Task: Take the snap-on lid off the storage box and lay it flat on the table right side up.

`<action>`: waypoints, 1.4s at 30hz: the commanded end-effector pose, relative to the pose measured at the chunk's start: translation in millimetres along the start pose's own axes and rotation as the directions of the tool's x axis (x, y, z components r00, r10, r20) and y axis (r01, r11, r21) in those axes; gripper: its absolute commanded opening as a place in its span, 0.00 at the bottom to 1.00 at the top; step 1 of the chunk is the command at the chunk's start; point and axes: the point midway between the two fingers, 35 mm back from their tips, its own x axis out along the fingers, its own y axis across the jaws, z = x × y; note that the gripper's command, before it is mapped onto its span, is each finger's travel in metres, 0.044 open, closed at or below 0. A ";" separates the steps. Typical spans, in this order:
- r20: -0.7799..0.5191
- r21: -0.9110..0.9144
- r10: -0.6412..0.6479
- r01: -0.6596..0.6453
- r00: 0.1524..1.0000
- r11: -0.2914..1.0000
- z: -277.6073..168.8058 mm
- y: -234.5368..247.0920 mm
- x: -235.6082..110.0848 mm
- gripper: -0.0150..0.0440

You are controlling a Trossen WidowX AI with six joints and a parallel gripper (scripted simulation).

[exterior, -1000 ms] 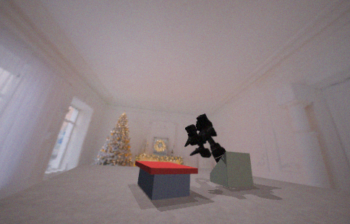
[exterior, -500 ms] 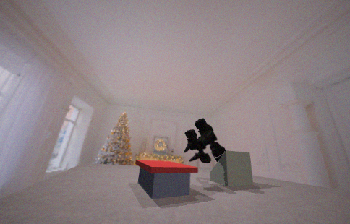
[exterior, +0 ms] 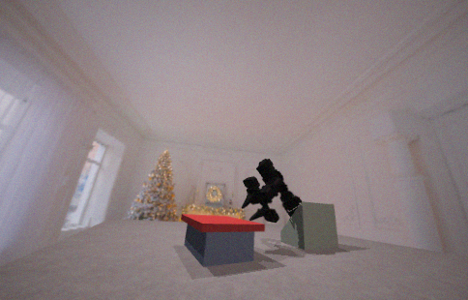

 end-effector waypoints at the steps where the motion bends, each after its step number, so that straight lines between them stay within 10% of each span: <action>1: -0.005 -0.007 -0.003 0.003 1.000 1.000 -1.6 -1.0 7.9 0.65; 23: 0.003 -0.008 0.006 -0.006 1.000 1.000 1.3 -3.0 41.0 0.65; 42: 0.003 -0.008 0.006 -0.006 1.000 1.000 1.3 -3.0 41.0 0.25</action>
